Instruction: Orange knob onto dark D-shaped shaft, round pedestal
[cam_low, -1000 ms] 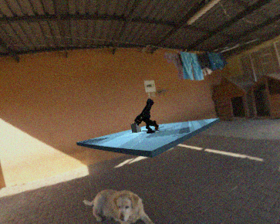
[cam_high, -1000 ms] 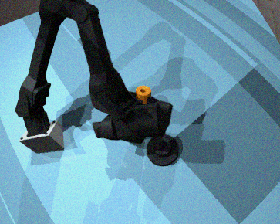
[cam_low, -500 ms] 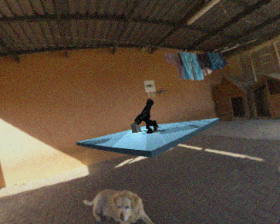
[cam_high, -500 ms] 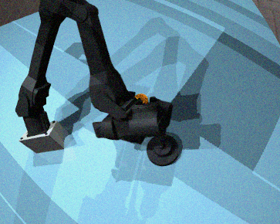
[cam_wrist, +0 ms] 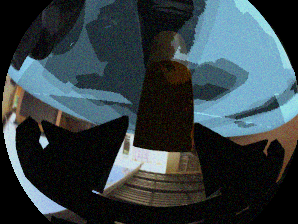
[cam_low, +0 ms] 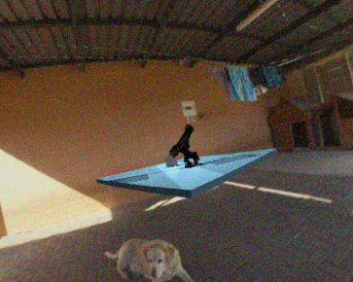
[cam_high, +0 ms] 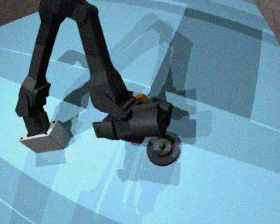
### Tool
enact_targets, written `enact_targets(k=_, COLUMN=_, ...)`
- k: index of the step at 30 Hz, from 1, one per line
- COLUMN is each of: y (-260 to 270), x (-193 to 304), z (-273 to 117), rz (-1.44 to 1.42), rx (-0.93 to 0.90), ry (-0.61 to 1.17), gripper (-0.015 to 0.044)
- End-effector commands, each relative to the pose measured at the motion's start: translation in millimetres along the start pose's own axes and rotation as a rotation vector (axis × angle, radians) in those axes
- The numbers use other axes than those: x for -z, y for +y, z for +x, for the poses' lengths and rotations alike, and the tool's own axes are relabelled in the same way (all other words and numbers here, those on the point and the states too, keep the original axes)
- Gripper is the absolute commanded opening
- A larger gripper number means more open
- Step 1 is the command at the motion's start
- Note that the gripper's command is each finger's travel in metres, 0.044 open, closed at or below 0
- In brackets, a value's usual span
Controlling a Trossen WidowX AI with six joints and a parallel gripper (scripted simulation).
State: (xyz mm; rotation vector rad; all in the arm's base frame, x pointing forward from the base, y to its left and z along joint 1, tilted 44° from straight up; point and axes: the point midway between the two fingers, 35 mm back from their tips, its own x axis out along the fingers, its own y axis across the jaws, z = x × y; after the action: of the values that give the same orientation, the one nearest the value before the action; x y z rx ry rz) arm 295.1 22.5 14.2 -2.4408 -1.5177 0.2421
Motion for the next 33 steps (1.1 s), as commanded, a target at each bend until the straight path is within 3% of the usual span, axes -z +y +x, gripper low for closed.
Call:
enact_targets(k=1, y=-0.7, x=-0.8, z=0.1, rz=0.004, rx=-0.001, ry=-0.003, gripper=0.0418)
enact_targets(k=2, y=-0.7, x=-0.8, z=0.1, rz=0.004, rx=-0.001, ry=-0.003, gripper=0.0440)
enact_targets(k=15, y=7.6, x=0.3, z=-20.6, rz=-0.046, rx=-0.072, ry=-0.080, gripper=0.0440)
enact_targets(k=27, y=0.1, x=60.6, z=-51.7, rz=-0.033, rx=-0.051, ry=-0.050, gripper=0.0440)
enact_targets(k=33, y=0.1, x=61.9, z=-52.2, rz=-0.033, rx=-0.051, ry=-0.048, gripper=0.0440)
